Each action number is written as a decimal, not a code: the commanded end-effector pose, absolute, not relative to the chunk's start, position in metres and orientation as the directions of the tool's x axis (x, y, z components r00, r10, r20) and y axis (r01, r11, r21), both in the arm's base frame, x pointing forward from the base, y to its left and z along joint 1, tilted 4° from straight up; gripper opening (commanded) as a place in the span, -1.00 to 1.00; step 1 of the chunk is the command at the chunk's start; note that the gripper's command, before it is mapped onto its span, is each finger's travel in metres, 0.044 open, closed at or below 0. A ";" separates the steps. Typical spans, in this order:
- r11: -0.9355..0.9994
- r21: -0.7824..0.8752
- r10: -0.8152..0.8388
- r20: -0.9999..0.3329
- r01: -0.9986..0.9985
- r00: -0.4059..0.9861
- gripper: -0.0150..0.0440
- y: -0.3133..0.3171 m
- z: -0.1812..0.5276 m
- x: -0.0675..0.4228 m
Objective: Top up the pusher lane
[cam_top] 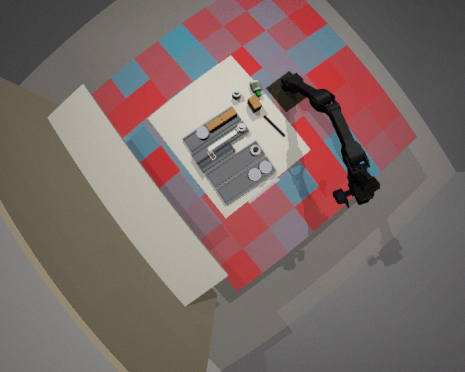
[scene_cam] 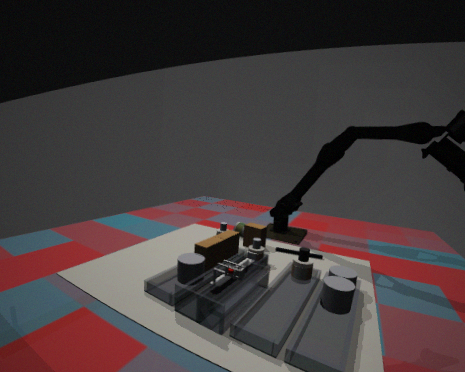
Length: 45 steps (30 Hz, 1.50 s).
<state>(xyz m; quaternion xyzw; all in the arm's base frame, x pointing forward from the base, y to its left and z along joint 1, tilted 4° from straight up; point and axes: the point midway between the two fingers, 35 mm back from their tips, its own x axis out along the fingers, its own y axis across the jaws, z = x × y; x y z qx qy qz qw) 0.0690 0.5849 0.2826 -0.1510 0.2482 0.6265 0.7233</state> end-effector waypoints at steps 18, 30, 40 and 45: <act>0.526 -0.026 0.570 -0.731 -0.850 0.375 1.00 0.427 0.250 0.290; 0.735 -0.077 0.306 -0.849 -0.674 0.431 1.00 0.248 0.223 0.371; 0.884 -0.102 0.088 -0.923 -0.457 0.376 1.00 0.095 0.201 0.373; 0.932 -0.088 0.018 -0.958 -0.352 0.286 1.00 0.017 0.187 0.345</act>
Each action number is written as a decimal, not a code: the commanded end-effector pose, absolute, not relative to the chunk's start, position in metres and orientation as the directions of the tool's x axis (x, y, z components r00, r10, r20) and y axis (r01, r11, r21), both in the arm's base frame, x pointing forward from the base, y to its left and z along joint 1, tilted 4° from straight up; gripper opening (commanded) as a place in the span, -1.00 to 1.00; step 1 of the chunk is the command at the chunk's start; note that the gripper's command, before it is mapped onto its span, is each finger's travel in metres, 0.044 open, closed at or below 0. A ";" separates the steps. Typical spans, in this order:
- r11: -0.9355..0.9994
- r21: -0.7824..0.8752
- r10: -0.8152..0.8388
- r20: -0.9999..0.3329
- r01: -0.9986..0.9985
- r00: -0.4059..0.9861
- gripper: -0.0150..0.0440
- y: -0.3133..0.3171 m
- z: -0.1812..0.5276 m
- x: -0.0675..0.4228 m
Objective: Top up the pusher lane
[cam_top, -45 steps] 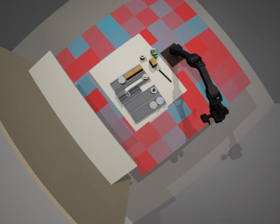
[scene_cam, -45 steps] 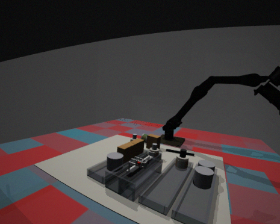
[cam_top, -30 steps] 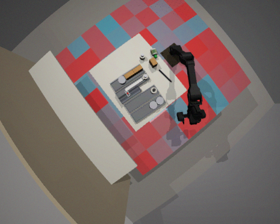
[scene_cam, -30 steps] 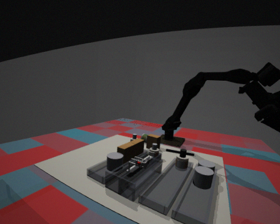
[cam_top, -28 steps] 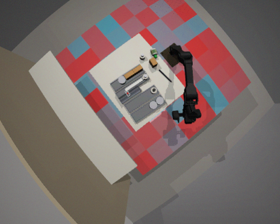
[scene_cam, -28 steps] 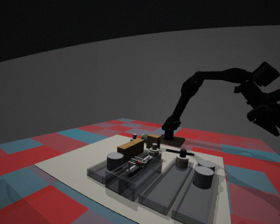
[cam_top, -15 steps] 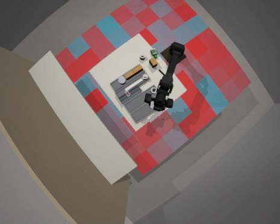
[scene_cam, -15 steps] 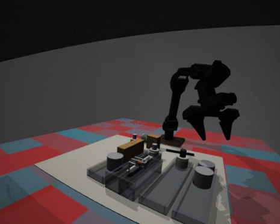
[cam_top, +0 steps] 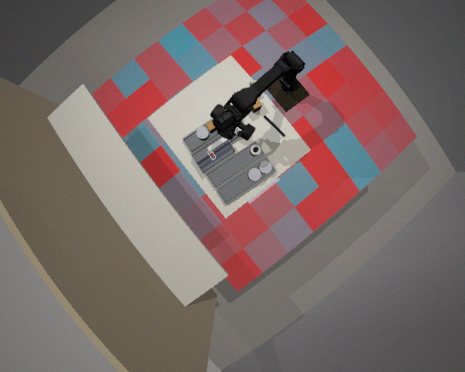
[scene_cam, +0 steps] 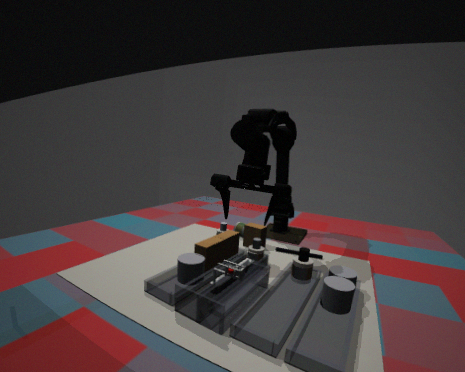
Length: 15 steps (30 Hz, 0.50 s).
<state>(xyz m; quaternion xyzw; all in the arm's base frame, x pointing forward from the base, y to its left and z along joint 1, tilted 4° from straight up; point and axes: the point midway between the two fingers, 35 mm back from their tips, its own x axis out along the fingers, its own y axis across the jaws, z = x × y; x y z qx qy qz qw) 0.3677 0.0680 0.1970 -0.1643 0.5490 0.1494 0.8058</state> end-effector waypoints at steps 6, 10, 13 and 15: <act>0.976 -0.047 -0.013 -0.987 -0.213 0.160 1.00 -0.058 0.171 0.289; 0.989 -0.020 -0.005 -0.995 -0.144 0.102 1.00 -0.085 0.164 0.254; 0.990 -0.018 -0.004 -0.995 -0.140 0.099 1.00 -0.086 0.164 0.252; 0.990 -0.018 -0.004 -0.995 -0.140 0.099 1.00 -0.086 0.164 0.252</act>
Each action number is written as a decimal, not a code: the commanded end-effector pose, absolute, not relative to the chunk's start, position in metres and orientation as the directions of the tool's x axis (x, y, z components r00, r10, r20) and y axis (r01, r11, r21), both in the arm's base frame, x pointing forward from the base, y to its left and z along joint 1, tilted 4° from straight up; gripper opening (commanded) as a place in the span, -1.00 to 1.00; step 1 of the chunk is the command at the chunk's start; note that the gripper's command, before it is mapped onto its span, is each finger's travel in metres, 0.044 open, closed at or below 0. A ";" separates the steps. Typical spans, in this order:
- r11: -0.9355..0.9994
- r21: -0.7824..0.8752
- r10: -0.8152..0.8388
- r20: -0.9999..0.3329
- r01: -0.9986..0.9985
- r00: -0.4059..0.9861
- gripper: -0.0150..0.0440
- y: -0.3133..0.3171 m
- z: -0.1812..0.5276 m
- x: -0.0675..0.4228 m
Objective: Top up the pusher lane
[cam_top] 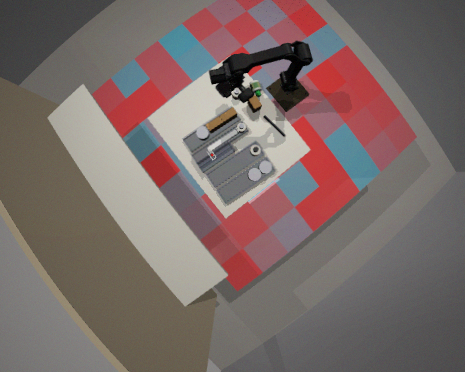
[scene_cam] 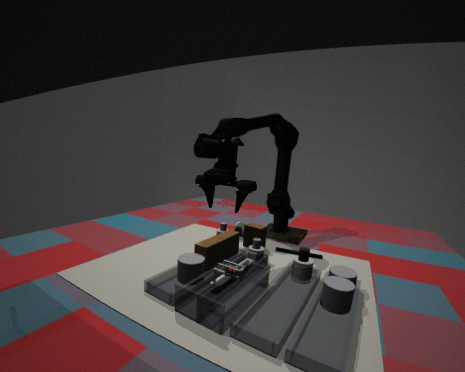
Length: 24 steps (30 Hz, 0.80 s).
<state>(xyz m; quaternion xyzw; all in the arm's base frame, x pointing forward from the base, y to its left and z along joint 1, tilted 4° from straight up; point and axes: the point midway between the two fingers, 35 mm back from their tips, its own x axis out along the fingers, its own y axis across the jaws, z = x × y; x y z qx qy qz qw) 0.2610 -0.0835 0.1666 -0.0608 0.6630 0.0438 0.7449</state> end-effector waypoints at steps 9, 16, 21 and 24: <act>0.990 -0.018 -0.004 -0.995 -0.140 0.099 1.00 -0.088 0.127 0.252; 0.990 -0.018 -0.004 -0.995 -0.140 0.099 1.00 -0.088 0.117 0.252; 0.990 -0.018 -0.004 -0.995 -0.140 0.099 1.00 -0.088 0.112 0.253; 0.990 -0.018 -0.004 -0.995 -0.140 0.099 1.00 -0.089 0.108 0.253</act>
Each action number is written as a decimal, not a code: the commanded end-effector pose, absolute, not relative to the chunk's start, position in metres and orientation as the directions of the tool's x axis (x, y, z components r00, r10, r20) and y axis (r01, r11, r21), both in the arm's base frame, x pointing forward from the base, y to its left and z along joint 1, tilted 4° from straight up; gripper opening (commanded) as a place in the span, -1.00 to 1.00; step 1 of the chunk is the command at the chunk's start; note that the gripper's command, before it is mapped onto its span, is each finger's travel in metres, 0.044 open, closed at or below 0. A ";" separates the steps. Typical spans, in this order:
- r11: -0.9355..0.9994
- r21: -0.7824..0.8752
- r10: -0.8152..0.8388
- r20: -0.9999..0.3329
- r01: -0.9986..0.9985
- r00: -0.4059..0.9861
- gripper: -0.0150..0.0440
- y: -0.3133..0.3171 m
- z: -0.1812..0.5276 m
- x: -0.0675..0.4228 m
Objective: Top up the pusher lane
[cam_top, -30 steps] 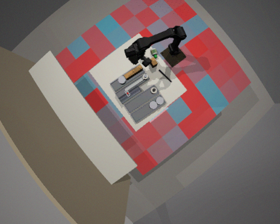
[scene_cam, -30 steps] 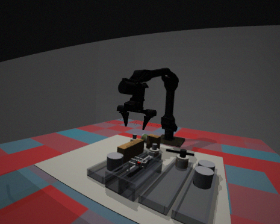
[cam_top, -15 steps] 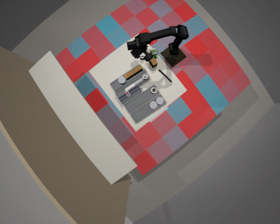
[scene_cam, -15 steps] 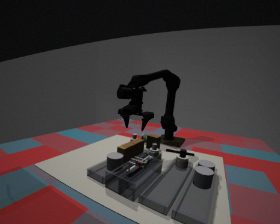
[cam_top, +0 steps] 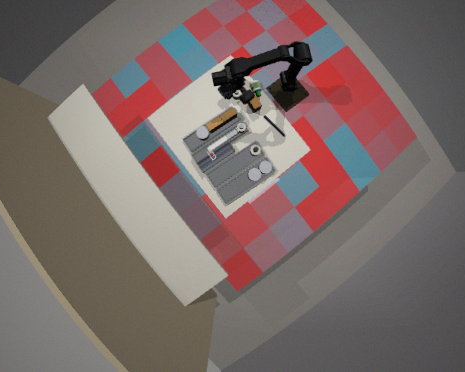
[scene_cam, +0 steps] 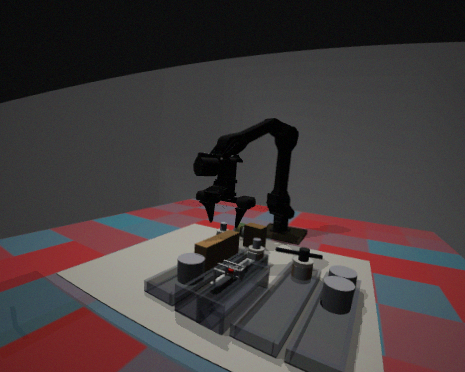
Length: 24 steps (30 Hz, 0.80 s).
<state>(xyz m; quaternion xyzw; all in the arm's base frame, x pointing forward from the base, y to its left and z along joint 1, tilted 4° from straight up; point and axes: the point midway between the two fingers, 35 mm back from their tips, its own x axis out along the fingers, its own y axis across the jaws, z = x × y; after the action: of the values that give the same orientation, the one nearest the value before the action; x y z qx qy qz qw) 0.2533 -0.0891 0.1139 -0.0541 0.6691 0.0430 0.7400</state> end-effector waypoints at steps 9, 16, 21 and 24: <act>0.990 -0.018 -0.004 -0.995 -0.140 0.099 1.00 -0.089 0.094 0.255; 0.990 -0.018 -0.004 -0.995 -0.140 0.099 1.00 -0.089 0.083 0.255; 0.990 -0.018 -0.004 -0.995 -0.140 0.099 0.82 -0.089 0.081 0.256; 0.990 -0.018 -0.004 -0.995 -0.140 0.099 0.56 -0.089 0.081 0.256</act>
<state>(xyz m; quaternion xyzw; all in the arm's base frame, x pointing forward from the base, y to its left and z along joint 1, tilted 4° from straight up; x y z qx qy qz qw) 0.2561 -0.0895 0.0828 -0.0548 0.6692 0.0440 0.7398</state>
